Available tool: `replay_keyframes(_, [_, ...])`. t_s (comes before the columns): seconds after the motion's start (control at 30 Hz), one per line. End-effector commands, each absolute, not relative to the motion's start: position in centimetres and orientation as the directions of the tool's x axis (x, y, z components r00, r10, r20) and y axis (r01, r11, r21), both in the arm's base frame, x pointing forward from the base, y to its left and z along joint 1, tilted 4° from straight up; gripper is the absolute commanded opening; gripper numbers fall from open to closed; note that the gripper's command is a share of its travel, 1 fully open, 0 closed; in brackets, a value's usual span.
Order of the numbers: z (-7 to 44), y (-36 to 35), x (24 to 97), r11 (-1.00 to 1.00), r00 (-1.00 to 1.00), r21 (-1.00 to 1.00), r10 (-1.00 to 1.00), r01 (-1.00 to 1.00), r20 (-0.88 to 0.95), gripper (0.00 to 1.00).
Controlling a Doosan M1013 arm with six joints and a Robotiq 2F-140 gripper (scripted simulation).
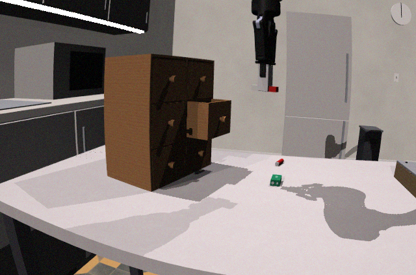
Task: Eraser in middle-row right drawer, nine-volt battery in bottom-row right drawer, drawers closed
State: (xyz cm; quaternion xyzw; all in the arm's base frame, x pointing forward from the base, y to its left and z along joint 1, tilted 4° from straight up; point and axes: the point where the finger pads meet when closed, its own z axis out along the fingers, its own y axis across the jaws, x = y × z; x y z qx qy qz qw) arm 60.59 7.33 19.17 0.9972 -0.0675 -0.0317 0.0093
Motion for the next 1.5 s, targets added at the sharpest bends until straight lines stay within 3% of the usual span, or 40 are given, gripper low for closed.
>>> replay_keyframes(0.0, [19.2, 7.3, 60.6, -0.991, 0.989, 0.023, -0.135, -0.134, -0.059, 0.11])
replay_keyframes(0.57, [18.9, 7.4, 60.2, -0.991, 0.985, 0.023, -0.131, -0.134, 0.112, 0.11])
replay_keyframes(1.07, [18.4, 7.5, 59.3, -0.991, 0.849, 0.023, -0.103, -0.135, 0.519, 0.11])
replay_keyframes(1.47, [18.1, 7.5, 58.9, -0.991, 0.746, 0.023, -0.086, -0.135, 0.661, 0.11])
